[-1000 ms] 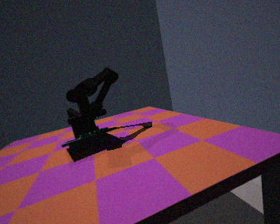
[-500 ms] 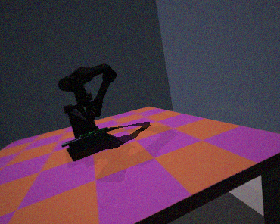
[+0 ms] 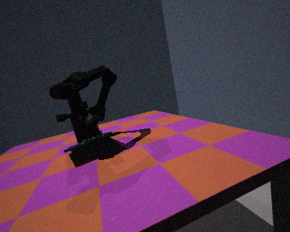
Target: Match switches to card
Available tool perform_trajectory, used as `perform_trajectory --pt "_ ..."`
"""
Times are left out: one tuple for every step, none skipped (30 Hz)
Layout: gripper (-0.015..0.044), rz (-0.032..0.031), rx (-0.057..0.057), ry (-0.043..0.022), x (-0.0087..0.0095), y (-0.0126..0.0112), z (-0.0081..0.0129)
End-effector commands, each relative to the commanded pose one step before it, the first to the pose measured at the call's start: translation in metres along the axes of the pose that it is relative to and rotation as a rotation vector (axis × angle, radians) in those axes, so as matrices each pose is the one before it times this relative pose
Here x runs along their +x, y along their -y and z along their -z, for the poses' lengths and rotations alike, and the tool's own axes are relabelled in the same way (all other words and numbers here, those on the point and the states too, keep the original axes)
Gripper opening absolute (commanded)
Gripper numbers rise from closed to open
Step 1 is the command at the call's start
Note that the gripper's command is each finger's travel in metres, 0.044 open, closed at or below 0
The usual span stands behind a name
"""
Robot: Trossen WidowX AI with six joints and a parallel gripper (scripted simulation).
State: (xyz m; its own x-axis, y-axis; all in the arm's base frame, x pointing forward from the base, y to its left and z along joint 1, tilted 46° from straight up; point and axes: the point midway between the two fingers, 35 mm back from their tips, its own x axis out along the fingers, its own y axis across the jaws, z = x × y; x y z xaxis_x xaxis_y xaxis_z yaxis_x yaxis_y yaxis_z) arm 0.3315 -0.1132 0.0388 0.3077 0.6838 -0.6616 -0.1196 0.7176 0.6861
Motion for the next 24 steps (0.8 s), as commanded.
perform_trajectory --pt "0.0000 -0.00774 0.0074 -0.01630 0.01406 -0.00042 0.00151" --pt "0.0000 0.00000 0.0000 0.00000 0.00000 0.00000 0.00000" --pt "0.0000 0.00000 0.0000 0.00000 0.00000 0.00000 0.00000" --pt "0.0000 -0.00005 0.0000 0.00003 0.00124 -0.00001 -0.00004" --pt "0.0000 -0.00020 -0.0001 0.00011 0.00372 -0.00006 -0.00009" --pt "0.0000 -0.00028 -0.0001 0.00012 0.00371 -0.00010 -0.00006" --pt "0.0000 -0.00011 0.0000 0.00004 0.00123 -0.00004 -0.00001" --pt "0.0000 0.00000 0.0000 0.00000 0.00025 0.00000 -0.00001" --pt "0.0000 0.00001 0.0000 0.00001 0.00052 0.00001 -0.00003" --pt "0.0000 0.00001 0.0000 0.00001 0.00073 0.00001 -0.00004" --pt "0.0000 0.00000 0.0000 0.00002 0.00094 0.00001 -0.00005" --pt "0.0000 0.00000 0.0000 0.00003 0.00118 0.00001 -0.00006" --pt "0.0000 -0.00001 0.0000 0.00003 0.00144 0.00001 -0.00006" --pt "0.0000 -0.00002 0.0000 0.00004 0.00161 0.00000 -0.00006" --pt "0.0000 -0.00004 0.0000 0.00004 0.00165 -0.00001 -0.00006" --pt "0.0000 -0.00005 0.0000 0.00005 0.00165 -0.00001 -0.00005" --pt "0.0000 -0.00007 0.0000 0.00005 0.00165 -0.00002 -0.00005" --pt "0.0000 -0.00007 0.0000 0.00004 0.00136 -0.00002 -0.00003" --pt "0.0000 -0.00005 0.0000 0.00003 0.00082 -0.00002 -0.00002" --pt "0.0000 -0.00002 0.0000 0.00001 0.00027 -0.00001 -0.00001" --pt "0.0000 0.00000 0.0000 0.00000 0.00000 0.00000 0.00000" --pt "0.0000 0.00000 0.0000 0.00000 0.00000 0.00000 0.00000" --pt "0.0000 0.00000 0.0000 0.00000 0.00000 0.00000 0.00000" --pt "0.0000 0.00000 0.0000 0.00000 0.00000 0.00000 0.00000"
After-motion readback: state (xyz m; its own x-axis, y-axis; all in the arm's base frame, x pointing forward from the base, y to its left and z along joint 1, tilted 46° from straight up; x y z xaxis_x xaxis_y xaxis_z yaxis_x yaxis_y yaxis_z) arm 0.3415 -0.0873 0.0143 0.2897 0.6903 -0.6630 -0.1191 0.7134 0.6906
